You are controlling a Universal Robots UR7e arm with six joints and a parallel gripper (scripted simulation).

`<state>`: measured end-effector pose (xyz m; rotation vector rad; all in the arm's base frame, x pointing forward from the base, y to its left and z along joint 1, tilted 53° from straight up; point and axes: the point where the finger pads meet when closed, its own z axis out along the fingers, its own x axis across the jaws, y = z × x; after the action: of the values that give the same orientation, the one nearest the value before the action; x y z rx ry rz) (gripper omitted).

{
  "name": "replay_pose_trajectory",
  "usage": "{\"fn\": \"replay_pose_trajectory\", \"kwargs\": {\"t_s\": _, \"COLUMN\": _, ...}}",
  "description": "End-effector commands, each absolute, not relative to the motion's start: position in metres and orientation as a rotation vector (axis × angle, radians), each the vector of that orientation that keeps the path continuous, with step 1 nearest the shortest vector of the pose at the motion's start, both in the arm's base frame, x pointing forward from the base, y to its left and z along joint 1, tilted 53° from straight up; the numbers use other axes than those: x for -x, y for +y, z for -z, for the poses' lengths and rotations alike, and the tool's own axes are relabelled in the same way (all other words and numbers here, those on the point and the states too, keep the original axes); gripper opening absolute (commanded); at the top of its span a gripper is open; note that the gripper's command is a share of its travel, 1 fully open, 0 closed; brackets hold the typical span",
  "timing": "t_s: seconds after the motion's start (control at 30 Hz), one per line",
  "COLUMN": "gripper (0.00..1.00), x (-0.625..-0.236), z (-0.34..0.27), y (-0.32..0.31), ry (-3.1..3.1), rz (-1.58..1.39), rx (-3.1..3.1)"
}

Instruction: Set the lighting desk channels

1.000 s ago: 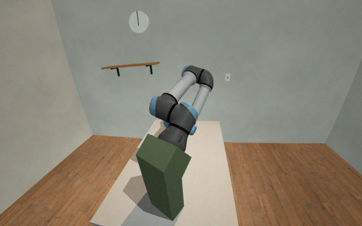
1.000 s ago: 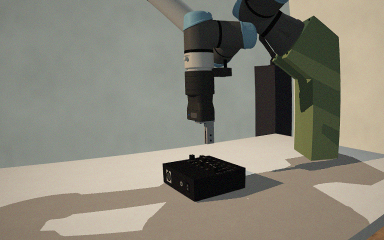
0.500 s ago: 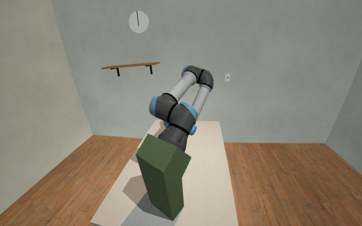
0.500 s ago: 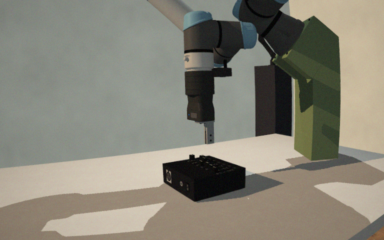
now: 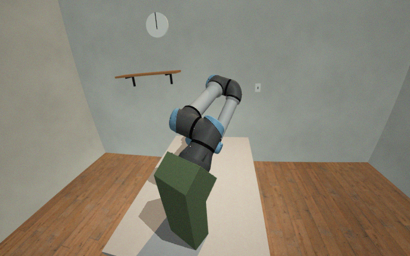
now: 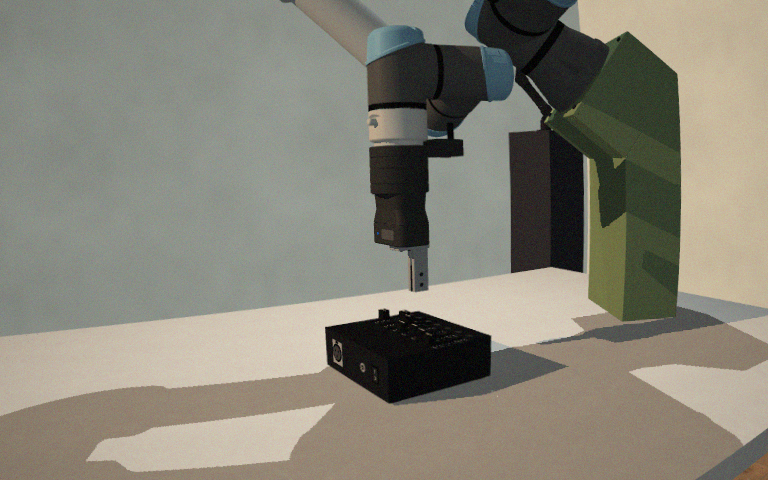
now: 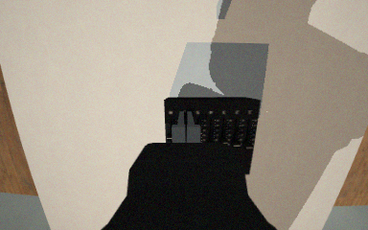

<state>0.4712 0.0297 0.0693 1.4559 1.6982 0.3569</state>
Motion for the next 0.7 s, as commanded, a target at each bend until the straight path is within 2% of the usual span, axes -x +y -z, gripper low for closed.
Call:
{"fn": "replay_pose_trajectory", "kwargs": {"t_s": 0.0, "gripper": 0.00, "x": -0.4729, "z": -0.0683, "y": 0.0290, "ry": 1.698, "rz": -0.358, "rx": -1.455}}
{"fn": "replay_pose_trajectory", "kwargs": {"t_s": 0.67, "gripper": 0.00, "x": -0.4823, "z": -0.0607, "y": 0.0245, "ry": 1.698, "rz": -0.358, "rx": -1.455}}
